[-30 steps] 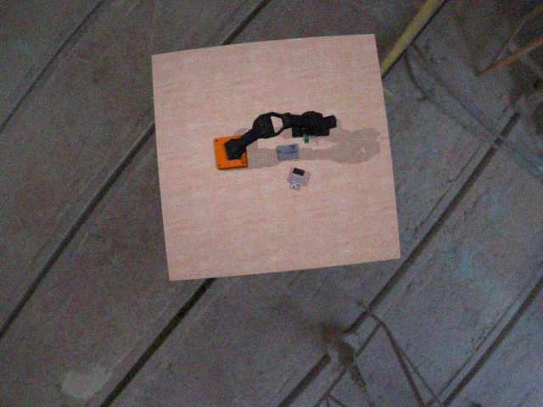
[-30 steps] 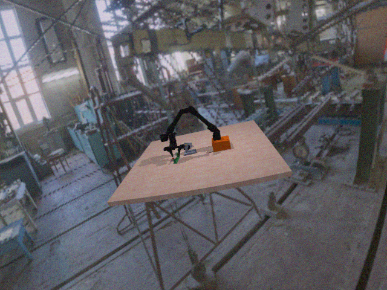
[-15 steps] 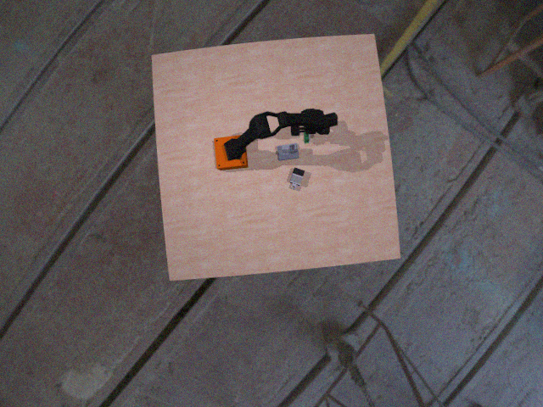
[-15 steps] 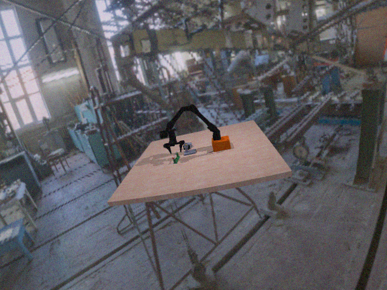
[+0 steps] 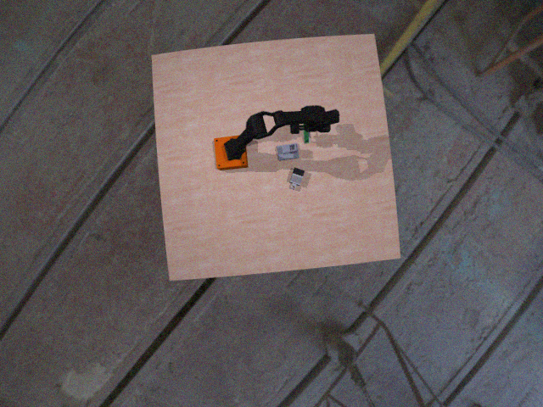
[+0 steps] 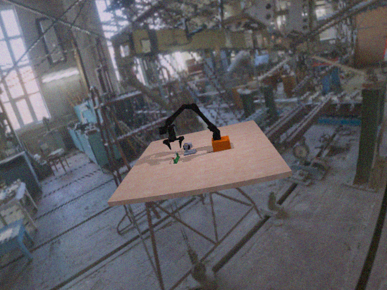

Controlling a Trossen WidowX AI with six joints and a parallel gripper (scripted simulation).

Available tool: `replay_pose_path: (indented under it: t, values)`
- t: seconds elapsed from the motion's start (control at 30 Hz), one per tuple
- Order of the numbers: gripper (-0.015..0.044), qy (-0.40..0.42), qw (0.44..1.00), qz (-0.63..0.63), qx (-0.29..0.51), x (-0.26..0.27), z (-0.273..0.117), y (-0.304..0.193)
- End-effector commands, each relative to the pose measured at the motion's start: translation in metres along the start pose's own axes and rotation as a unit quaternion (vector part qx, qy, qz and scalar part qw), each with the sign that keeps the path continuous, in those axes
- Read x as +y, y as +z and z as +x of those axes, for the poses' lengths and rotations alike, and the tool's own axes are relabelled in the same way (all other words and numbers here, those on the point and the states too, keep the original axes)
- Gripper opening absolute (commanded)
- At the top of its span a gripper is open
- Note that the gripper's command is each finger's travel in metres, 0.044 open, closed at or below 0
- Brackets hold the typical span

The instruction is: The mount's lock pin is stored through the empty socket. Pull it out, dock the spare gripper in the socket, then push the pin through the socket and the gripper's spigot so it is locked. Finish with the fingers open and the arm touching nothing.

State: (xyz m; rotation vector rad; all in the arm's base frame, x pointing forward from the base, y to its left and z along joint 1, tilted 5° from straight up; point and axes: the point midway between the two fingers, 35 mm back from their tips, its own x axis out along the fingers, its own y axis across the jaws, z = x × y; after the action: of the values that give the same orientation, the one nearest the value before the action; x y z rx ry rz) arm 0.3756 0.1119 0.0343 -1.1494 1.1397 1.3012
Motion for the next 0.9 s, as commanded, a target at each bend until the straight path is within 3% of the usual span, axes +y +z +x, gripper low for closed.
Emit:
replay_pose_path:
  t: [0.0, 0.27, 0.67, 0.73, 0.87]
  values:
    - [0.044, 0.0, 1.0, 0.0, 0.0, 0.0, -0.011, 0.002]
    - [0.044, 0.005, 1.0, 0.0, 0.001, 0.002, -0.018, 0.002]
    - [0.044, 0.004, 1.0, 0.0, 0.001, 0.003, -0.076, 0.011]
    - [0.044, 0.001, 0.999, 0.015, 0.028, 0.002, -0.067, -0.01]
    - [0.044, 0.003, 0.985, 0.087, 0.148, 0.011, -0.062, -0.098]
